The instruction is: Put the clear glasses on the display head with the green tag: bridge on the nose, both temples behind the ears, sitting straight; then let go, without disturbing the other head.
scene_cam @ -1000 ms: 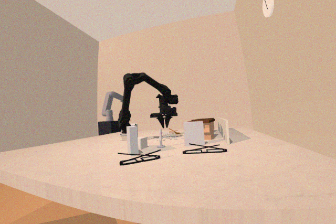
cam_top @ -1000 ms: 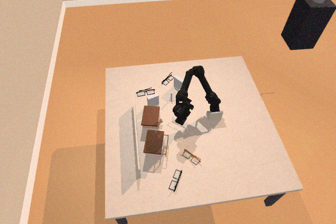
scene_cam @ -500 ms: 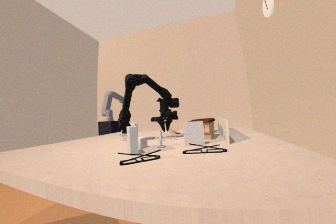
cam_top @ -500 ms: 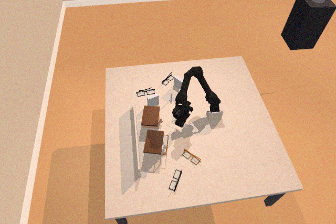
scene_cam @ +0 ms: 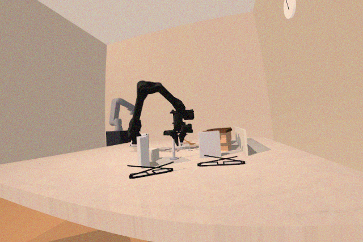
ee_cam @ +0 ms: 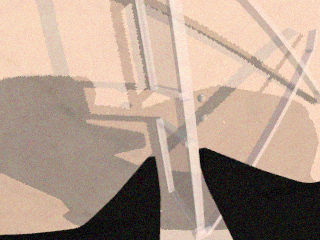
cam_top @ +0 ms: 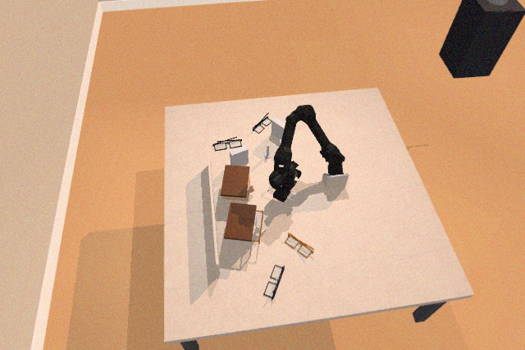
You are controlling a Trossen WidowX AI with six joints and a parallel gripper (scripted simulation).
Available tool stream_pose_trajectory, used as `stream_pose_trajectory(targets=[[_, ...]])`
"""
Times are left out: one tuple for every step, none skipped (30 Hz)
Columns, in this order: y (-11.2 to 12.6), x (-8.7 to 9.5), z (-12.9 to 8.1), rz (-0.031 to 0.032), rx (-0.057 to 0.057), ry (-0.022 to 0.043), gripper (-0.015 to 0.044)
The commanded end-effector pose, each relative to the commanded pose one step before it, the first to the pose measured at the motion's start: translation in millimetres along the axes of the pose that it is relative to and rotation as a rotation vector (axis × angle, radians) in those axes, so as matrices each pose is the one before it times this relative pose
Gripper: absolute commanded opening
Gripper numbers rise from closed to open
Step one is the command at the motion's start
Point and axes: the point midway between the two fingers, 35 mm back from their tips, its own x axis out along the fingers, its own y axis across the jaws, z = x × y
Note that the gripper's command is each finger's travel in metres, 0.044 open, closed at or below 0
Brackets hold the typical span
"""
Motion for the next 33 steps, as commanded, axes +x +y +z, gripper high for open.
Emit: stream_pose_trajectory(targets=[[-2.18, 4.56, -1.36, -0.00806, -0.0097, -0.00494, 0.0120], [0.00, 0.00, 0.00, 0.00000, 0.0000, 0.00000, 0.0120], [-0.10, 0.00, 0.00, 0.00000, 0.0000, 0.00000, 0.0120], [-0.20, 0.00, 0.00, -0.00001, 0.0000, 0.00000, 0.0120], [-0.27, 0.00, 0.00, -0.00001, 0.0000, 0.00000, 0.0120], [-0.35, 0.00, 0.00, -0.00002, 0.0000, 0.00000, 0.0120], [-0.44, 0.00, 0.00, -0.00002, 0.0000, 0.00000, 0.0120], [-0.53, 0.01, 0.00, -0.00003, 0.0000, 0.00000, 0.0120], [-0.61, 0.01, -0.01, -0.00003, 0.0000, 0.00000, 0.0120], [-0.63, 0.01, -0.01, -0.00003, 0.0000, 0.00000, 0.0120], [-0.64, 0.01, -0.01, -0.00003, 0.0000, 0.00000, 0.0120], [-0.64, 0.01, -0.01, -0.00003, 0.0000, 0.00000, 0.0120], [-0.64, 0.01, -0.01, -0.00003, 0.0000, 0.00000, 0.0120], [-0.52, 0.01, -0.01, -0.00003, 0.0000, 0.00000, 0.0120], [-0.32, 0.01, -0.01, -0.00002, 0.0000, 0.00000, 0.0120], [-0.11, 0.00, 0.00, -0.00001, 0.0000, 0.00000, 0.0120], [3.74, -0.98, 0.56, 0.00493, 0.0065, 0.00508, 0.0113], [0.00, 0.00, 0.00, 0.00000, 0.0000, 0.00000, 0.0107], [0.00, 0.00, 0.00, 0.00000, 0.0000, 0.00000, 0.0100], [0.00, 0.00, 0.00, 0.00000, 0.0000, 0.00000, 0.0093], [0.00, 0.00, 0.00, 0.00000, 0.0000, 0.00000, 0.0087], [0.00, 0.00, 0.00, 0.00000, 0.0000, 0.00000, 0.0080], [0.00, 0.00, 0.00, 0.00000, 0.0000, 0.00000, 0.0073], [0.00, 0.00, 0.00, 0.00000, 0.0000, 0.00000, 0.0067], [0.00, 0.00, 0.00, 0.00000, 0.0000, 0.00000, 0.0060], [0.00, 0.00, 0.00, 0.00000, 0.0000, 0.00000, 0.0053], [0.00, 0.00, 0.00, 0.00000, 0.0000, 0.00000, 0.0047], [0.00, 0.00, 0.00, 0.00000, 0.0000, 0.00000, 0.0040], [0.00, 0.00, 0.00, 0.00000, 0.0000, 0.00000, 0.0033], [0.00, 0.00, 0.00, 0.00000, 0.0000, 0.00000, 0.0027], [0.00, 0.00, 0.00, 0.00000, 0.0000, 0.00000, 0.0020], [0.00, 0.00, 0.00, 0.00000, 0.0000, 0.00000, 0.0013], [0.00, 0.00, 0.00, 0.00000, 0.0000, 0.00000, 0.0007]])
